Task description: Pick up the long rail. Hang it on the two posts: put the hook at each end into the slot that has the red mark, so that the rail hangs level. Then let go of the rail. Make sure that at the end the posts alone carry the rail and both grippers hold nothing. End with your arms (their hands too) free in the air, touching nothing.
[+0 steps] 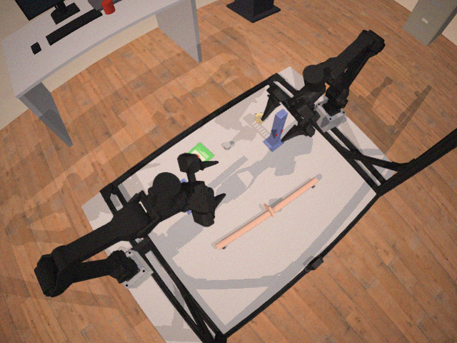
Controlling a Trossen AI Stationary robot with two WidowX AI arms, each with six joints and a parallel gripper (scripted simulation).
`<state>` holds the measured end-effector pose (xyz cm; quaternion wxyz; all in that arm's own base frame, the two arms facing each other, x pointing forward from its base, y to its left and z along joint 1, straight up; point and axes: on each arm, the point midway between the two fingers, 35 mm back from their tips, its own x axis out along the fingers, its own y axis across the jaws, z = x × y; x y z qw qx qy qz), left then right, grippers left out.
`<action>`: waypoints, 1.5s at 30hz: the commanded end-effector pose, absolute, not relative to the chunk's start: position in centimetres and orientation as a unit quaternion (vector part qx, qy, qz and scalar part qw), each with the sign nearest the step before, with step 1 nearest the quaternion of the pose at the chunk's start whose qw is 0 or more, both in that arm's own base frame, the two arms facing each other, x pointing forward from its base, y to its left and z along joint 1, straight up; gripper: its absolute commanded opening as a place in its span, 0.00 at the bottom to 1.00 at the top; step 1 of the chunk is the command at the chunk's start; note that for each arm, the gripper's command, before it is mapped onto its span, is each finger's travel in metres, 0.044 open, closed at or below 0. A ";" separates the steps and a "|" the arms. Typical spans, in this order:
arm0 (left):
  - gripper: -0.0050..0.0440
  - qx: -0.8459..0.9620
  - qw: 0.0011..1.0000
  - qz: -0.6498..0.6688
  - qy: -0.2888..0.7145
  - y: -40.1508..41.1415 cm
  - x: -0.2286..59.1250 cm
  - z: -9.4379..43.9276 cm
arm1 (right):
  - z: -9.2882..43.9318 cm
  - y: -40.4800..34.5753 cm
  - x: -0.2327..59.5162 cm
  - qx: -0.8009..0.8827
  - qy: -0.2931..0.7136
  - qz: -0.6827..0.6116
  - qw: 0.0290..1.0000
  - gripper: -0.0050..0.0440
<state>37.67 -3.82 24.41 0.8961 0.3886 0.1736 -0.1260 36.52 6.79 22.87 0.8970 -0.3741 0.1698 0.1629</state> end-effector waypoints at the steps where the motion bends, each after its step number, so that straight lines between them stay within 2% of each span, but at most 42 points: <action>1: 1.00 0.438 0.865 -0.154 0.189 -4.5 38.4 23.5 | 22.2 7.9 37.0 -0.422 0.179 0.193 0.868 1.00; 8: 1.00 0.618 0.693 -0.294 0.226 -7.2 39.8 18.5 | 17.0 12.0 37.2 -0.591 0.206 0.332 0.706 1.00; 16: 1.00 0.733 0.473 -0.446 0.201 -9.9 40.0 13.5 | 11.9 15.8 36.1 -0.706 0.181 0.473 0.496 1.00; 18: 1.00 0.733 0.473 -0.446 0.201 -9.9 40.0 13.5 | 11.9 15.8 36.1 -0.706 0.181 0.473 0.496 1.00; 21: 1.00 0.761 0.352 -0.519 0.166 -11.1 39.7 11.0 | 9.5 17.5 35.0 -0.738 0.149 0.540 0.377 1.00; 33: 1.00 0.724 -0.005 -0.689 -0.018 -14.3 37.3 4.3 | 3.0 21.5 30.6 -0.722 -0.003 0.692 0.018 1.00; 35: 1.00 0.724 -0.005 -0.689 -0.018 -14.3 37.3 4.3 | 3.0 21.5 30.6 -0.722 -0.003 0.692 0.018 1.00; 38: 1.00 0.705 -0.059 -0.705 -0.059 -14.6 36.8 3.5 | 2.2 21.9 29.9 -0.707 -0.029 0.707 -0.029 1.00; 45: 1.00 0.705 -0.059 -0.705 -0.059 -14.6 36.8 3.5 | 2.2 21.9 29.9 -0.707 -0.029 0.707 -0.029 1.00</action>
